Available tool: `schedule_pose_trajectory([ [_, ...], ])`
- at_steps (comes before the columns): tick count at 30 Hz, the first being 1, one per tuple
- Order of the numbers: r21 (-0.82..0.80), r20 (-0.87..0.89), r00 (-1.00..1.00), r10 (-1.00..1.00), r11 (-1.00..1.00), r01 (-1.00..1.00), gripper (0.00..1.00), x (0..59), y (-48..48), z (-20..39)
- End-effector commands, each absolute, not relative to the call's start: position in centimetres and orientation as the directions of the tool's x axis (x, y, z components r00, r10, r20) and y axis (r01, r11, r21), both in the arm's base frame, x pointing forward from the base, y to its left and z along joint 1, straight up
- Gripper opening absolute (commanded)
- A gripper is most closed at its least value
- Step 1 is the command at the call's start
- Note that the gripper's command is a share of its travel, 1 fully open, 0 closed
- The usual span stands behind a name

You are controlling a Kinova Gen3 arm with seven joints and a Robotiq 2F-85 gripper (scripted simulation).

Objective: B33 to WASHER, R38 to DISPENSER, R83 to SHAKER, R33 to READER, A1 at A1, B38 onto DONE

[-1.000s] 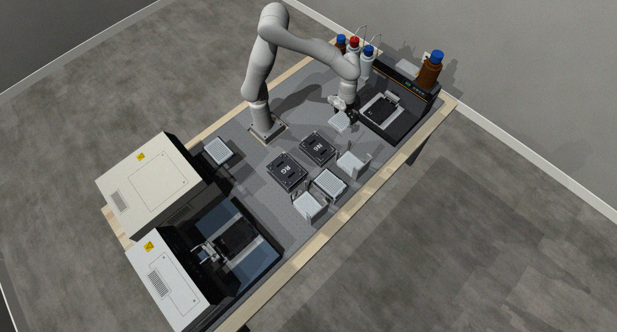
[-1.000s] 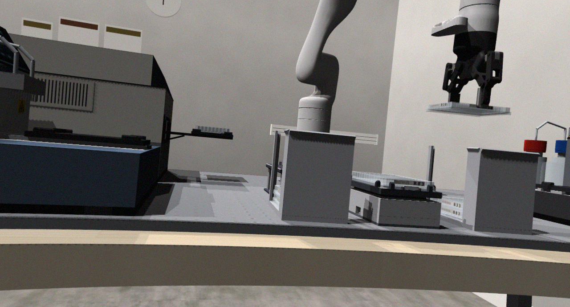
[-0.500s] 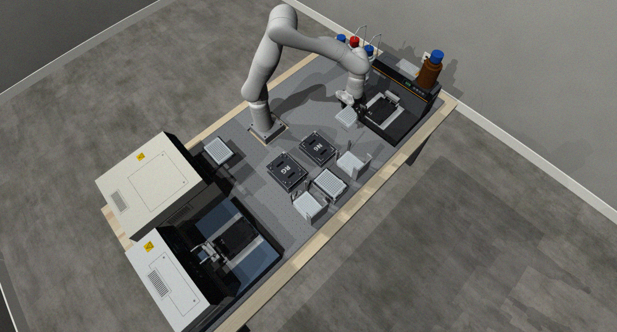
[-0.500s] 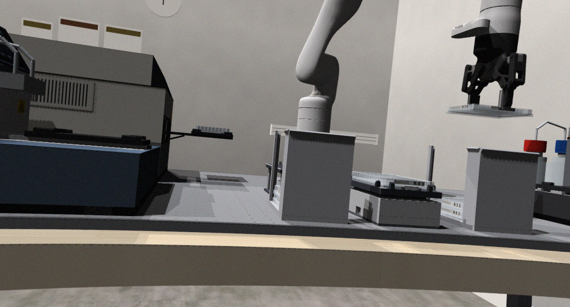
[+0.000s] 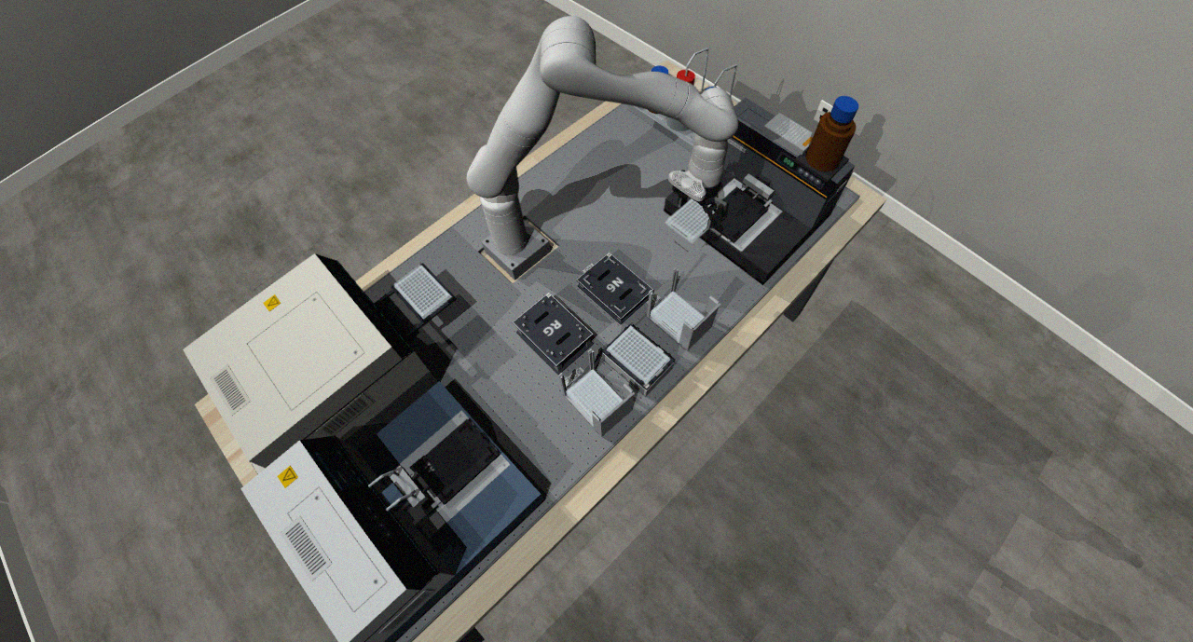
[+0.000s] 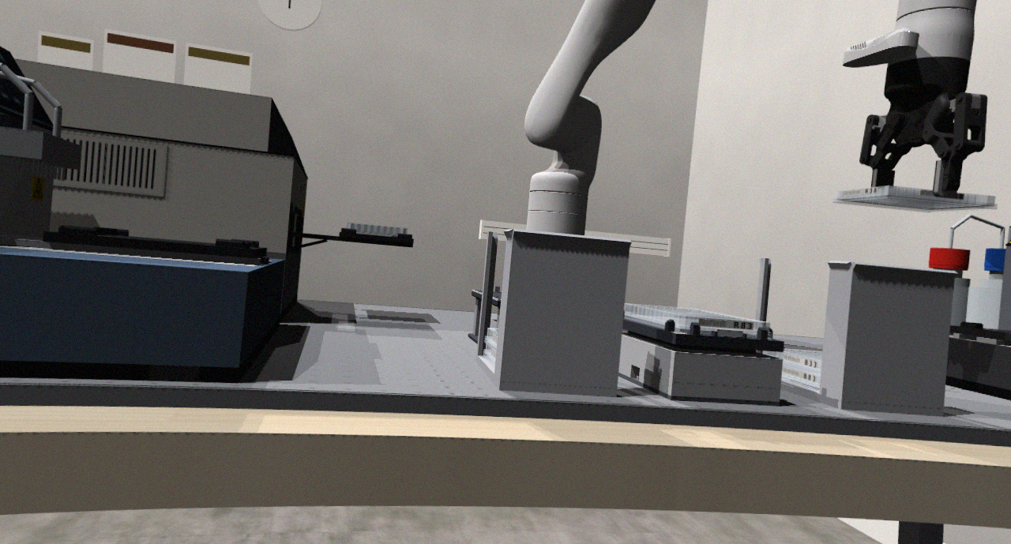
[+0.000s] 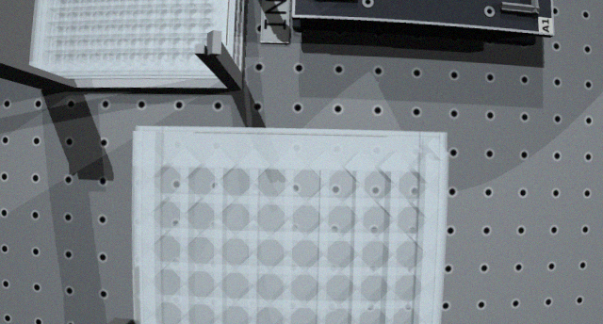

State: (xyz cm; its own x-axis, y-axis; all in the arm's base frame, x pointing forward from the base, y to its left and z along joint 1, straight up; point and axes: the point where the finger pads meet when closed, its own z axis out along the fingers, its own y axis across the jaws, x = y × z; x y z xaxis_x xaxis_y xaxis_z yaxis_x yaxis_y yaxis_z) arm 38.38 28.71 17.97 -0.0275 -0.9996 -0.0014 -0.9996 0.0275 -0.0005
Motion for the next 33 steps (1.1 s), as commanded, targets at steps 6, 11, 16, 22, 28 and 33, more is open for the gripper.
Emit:
schedule_pose_trajectory([
  [6, -0.002, -0.002, -0.027, -1.000, 0.027, -1.000, 0.94, 39.1, 31.4, 18.1],
  [11, -0.002, -0.002, -0.027, -1.000, 0.027, -1.000, 0.94, 39.2, 33.0, 18.1],
  [16, -0.002, -0.002, -0.027, -1.000, 0.027, -1.000, 0.94, 39.3, 34.0, 18.1],
  [22, -0.002, -0.002, -0.026, -1.000, 0.026, -1.000, 0.94, 39.5, 35.8, 18.1],
  [28, -0.002, -0.002, -0.026, -1.000, 0.026, -1.000, 0.94, 39.6, 37.8, 18.1],
  [33, -0.002, -0.002, -0.026, -1.000, 0.026, -1.000, 0.94, 39.7, 38.8, 18.1],
])
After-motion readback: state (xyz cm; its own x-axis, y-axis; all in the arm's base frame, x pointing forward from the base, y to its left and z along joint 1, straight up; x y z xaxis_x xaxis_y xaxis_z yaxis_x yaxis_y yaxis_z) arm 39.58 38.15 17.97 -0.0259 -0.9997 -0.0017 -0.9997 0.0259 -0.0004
